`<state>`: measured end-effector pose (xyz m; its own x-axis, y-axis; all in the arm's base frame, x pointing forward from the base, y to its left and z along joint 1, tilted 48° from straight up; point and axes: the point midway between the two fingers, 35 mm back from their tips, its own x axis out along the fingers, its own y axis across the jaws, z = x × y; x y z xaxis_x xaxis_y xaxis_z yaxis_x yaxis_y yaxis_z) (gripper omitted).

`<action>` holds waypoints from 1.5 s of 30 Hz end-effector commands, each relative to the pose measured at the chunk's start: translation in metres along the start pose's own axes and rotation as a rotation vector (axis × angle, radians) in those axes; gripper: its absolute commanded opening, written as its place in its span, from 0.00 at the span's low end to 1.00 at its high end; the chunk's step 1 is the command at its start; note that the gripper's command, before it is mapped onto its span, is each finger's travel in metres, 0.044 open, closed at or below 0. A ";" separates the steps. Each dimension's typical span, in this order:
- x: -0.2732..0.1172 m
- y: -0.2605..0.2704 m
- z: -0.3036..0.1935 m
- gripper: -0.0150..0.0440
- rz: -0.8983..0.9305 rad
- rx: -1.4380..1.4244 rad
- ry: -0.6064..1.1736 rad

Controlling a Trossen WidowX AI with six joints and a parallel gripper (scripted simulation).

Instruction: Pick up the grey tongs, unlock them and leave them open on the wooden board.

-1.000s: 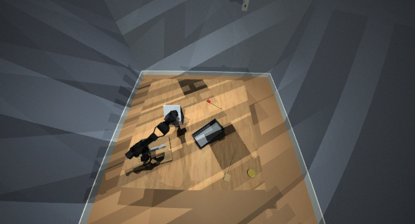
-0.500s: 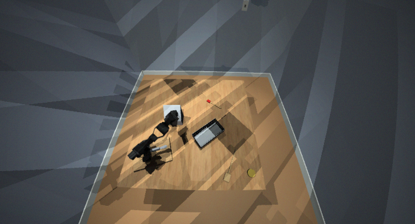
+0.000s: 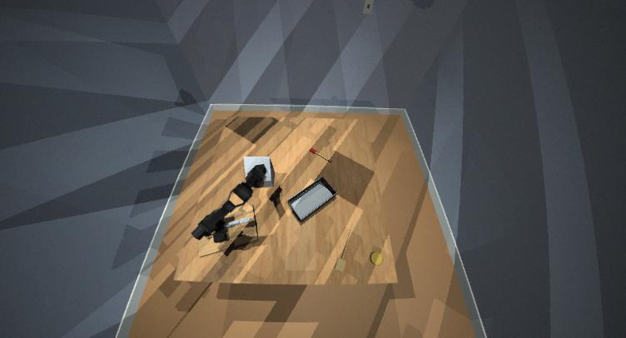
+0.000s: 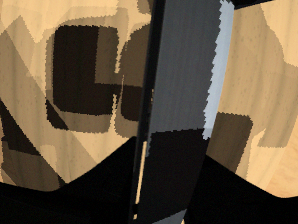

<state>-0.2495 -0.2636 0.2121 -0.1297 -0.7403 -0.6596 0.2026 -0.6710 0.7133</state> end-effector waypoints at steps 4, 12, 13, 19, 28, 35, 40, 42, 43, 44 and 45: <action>0.000 0.000 0.000 0.53 0.000 -0.001 0.000; 0.000 0.000 0.000 0.89 0.000 -0.001 0.000; 0.000 0.000 0.000 0.93 0.000 -0.001 0.000; -0.004 0.003 0.008 1.00 -0.002 -0.002 0.000; -0.040 0.015 0.072 1.00 -0.017 -0.006 0.003; -0.075 0.013 0.116 1.00 -0.019 -0.005 0.002; -0.100 0.005 0.139 1.00 -0.015 -0.002 -0.002; -0.109 0.001 0.146 1.00 -0.012 -0.001 -0.004; -0.112 0.000 0.148 1.00 -0.011 0.000 -0.005; -0.113 0.000 0.149 1.00 -0.011 0.000 -0.005; -0.116 0.000 0.148 1.00 -0.010 0.003 -0.009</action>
<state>-0.3782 -0.1868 0.3204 -0.1495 -0.7290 -0.6680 0.1945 -0.6841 0.7030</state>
